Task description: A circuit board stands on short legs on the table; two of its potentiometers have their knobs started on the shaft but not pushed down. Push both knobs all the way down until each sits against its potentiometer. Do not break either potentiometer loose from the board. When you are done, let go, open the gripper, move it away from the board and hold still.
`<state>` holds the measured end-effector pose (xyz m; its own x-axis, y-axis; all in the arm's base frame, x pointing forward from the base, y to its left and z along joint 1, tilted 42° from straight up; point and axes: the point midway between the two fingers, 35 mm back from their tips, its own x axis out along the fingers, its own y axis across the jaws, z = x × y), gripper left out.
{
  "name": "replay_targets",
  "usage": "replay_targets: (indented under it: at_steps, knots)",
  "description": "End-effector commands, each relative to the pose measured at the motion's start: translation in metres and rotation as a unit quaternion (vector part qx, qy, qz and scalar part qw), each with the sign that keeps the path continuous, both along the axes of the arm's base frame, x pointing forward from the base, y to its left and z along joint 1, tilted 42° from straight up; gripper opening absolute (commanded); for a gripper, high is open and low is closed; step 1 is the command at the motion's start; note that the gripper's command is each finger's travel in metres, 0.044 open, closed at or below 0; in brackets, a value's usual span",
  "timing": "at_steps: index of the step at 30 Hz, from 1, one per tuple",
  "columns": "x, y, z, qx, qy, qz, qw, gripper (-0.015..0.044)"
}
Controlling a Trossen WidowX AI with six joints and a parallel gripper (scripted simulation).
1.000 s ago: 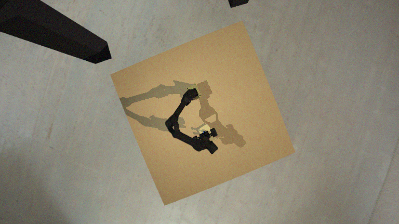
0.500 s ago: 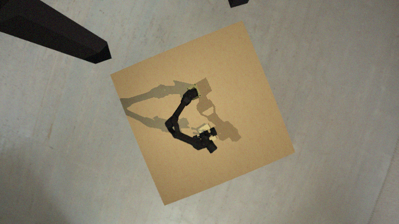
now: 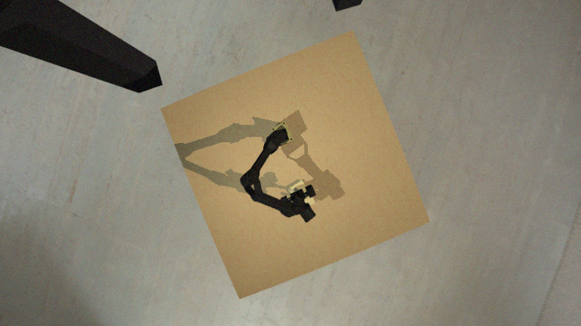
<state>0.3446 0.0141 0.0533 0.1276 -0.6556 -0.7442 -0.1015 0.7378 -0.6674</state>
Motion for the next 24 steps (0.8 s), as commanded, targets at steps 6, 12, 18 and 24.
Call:
replay_targets:
  at_steps: [6, 12, 18, 24]
  knots:
    - [0.0005, -0.0019, -0.0013, -0.003, 0.000, 0.001, 1.000, 0.0000]
    - [0.0007, -0.0030, -0.0025, -0.003, 0.000, 0.001, 1.000, 0.0000]
    - [0.0009, -0.0041, -0.0037, -0.003, 0.000, 0.001, 1.000, 0.0000]
    - [0.0009, -0.0043, -0.0040, -0.003, 0.000, 0.001, 1.000, 0.0000]
